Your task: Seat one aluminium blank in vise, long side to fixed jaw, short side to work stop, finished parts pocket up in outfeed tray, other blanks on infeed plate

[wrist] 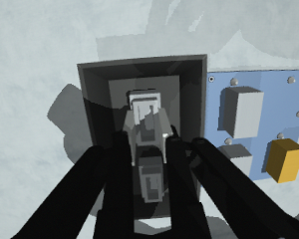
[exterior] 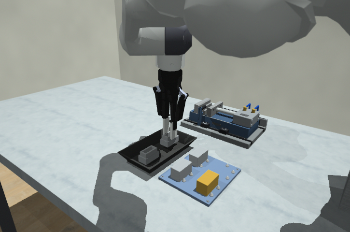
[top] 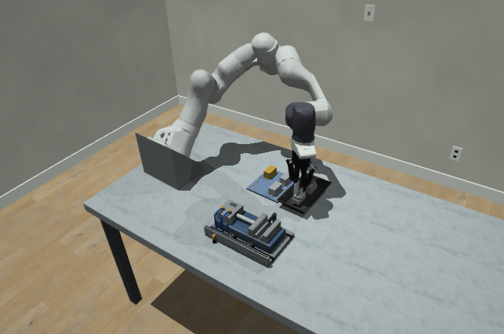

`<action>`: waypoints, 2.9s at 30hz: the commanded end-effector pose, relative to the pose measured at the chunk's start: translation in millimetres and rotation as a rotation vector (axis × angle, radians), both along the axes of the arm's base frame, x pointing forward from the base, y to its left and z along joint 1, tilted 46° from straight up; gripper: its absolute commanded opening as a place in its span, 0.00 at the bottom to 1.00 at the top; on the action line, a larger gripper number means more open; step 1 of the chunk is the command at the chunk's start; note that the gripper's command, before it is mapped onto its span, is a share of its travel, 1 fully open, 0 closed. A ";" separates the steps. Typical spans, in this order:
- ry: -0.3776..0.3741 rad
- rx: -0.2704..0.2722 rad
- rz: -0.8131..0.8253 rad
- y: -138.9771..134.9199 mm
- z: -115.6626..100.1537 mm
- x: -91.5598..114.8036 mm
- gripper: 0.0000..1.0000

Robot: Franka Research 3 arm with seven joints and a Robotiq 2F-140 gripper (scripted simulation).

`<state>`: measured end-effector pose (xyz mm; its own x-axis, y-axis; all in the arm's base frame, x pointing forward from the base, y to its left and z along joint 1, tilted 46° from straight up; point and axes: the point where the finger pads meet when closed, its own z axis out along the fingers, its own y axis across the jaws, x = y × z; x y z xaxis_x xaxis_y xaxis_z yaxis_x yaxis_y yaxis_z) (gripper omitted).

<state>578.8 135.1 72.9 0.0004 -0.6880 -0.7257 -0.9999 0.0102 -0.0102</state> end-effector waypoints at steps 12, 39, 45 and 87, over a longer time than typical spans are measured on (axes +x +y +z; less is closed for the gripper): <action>-0.004 -0.001 0.001 0.5 -1.2 0.3 0.00; -0.004 -0.001 0.001 0.5 -1.2 0.3 0.00; -0.004 -0.001 0.001 0.5 -1.2 0.3 0.00; -0.004 -0.001 0.001 7.7 -8.0 0.5 0.00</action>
